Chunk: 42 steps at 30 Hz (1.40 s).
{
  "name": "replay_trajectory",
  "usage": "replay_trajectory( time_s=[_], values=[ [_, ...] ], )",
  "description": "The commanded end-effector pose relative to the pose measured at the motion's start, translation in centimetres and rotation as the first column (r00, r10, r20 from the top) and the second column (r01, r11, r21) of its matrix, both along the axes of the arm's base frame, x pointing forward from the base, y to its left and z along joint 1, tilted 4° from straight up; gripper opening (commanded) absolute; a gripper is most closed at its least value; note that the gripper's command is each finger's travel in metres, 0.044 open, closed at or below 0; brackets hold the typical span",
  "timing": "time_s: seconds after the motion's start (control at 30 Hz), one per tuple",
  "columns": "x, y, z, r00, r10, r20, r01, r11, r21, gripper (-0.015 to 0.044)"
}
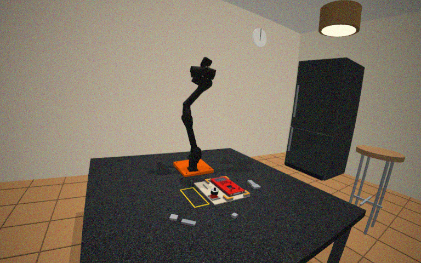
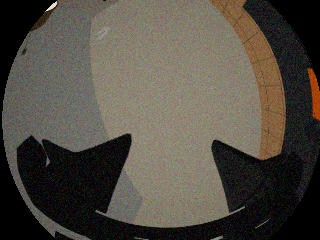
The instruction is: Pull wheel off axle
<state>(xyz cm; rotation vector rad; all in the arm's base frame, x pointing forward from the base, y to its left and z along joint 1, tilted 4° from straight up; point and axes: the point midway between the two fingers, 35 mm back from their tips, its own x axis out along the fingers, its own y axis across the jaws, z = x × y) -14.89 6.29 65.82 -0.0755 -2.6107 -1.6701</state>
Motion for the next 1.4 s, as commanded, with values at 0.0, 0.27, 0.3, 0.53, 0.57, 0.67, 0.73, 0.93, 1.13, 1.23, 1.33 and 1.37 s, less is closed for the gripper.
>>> replay_trajectory(
  time_s=[0.0,0.27,0.3,0.53,0.57,0.67,0.73,0.93,1.13,1.23,1.33,1.37],
  values=[
    [0.0,0.2,0.0,1.0,-0.003,-0.004,0.003,1.0,-0.013,0.0374],
    [2.6,8.3,0.8,0.97,-0.184,-0.162,0.071,0.844,-0.532,0.03],
    [3.1,9.5,0.8,0.96,-0.214,-0.182,0.067,0.803,-0.592,0.03],
    [8.3,16.9,0.2,0.84,-0.45,-0.302,-0.061,0.476,-0.878,0.03],
    [9.2,17.9,0.0,0.815,-0.486,-0.315,-0.093,0.427,-0.9,0.03],
    [12.3,20.7,-0.8,0.729,-0.592,-0.343,-0.207,0.287,-0.935,0.03],
    [14.5,22.4,-1.5,0.662,-0.66,-0.354,-0.295,0.204,-0.933,0.03],
    [22.0,26.3,-4.6,0.422,-0.839,-0.343,-0.583,0.039,-0.811,0.03],
    [29.7,28.2,-8.8,0.162,-0.951,-0.263,-0.817,0.02,-0.576,0.03],
    [33.5,28.3,-11.2,0.031,-0.979,-0.203,-0.9,0.061,-0.432,0.03],
    [37.1,28.0,-13.6,-0.094,-0.986,-0.138,-0.949,0.131,-0.285,0.03],
    [37.9,27.9,-14.2,-0.125,-0.985,-0.122,-0.957,0.153,-0.248,0.03]
  ],
)
